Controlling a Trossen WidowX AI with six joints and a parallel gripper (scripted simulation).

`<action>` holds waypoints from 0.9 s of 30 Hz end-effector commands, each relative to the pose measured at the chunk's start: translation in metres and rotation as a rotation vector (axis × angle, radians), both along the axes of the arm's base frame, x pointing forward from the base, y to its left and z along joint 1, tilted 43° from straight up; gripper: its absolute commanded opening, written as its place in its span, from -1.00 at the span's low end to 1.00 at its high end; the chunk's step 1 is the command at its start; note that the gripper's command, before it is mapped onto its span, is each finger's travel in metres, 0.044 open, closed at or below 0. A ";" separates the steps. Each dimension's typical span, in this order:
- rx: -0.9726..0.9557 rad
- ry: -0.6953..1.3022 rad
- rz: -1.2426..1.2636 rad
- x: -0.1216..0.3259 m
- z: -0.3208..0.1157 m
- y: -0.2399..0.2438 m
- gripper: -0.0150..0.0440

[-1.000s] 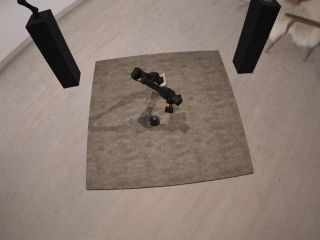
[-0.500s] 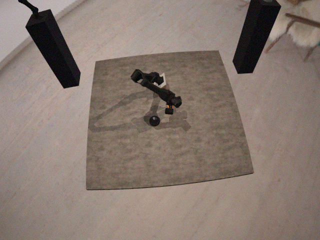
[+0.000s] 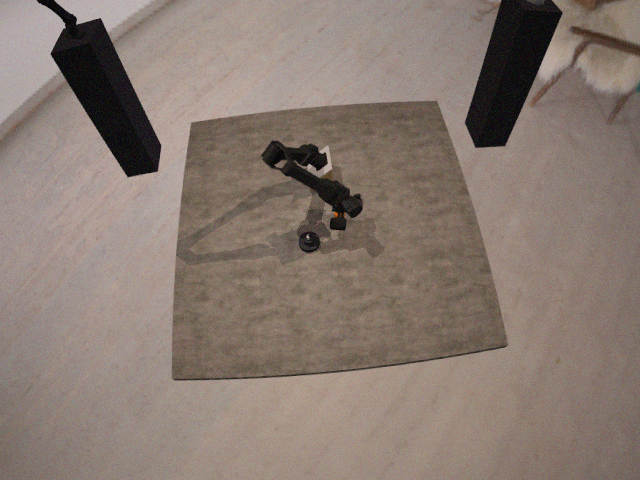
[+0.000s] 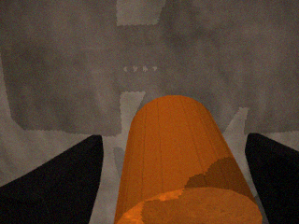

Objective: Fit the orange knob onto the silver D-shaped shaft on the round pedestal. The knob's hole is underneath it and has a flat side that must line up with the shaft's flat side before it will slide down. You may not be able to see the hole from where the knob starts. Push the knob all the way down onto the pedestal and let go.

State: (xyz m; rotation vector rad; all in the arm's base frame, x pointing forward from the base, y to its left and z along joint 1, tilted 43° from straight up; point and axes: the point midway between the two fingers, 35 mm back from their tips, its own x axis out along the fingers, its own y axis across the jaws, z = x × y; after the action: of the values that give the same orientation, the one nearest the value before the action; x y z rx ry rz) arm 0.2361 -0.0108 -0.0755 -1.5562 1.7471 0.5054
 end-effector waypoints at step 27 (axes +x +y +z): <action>0.008 0.005 0.006 0.010 0.063 0.072 -0.49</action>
State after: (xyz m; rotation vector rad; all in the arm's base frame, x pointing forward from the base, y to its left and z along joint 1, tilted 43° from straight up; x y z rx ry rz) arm 0.2450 0.0437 -0.0295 -1.5646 1.7490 0.5222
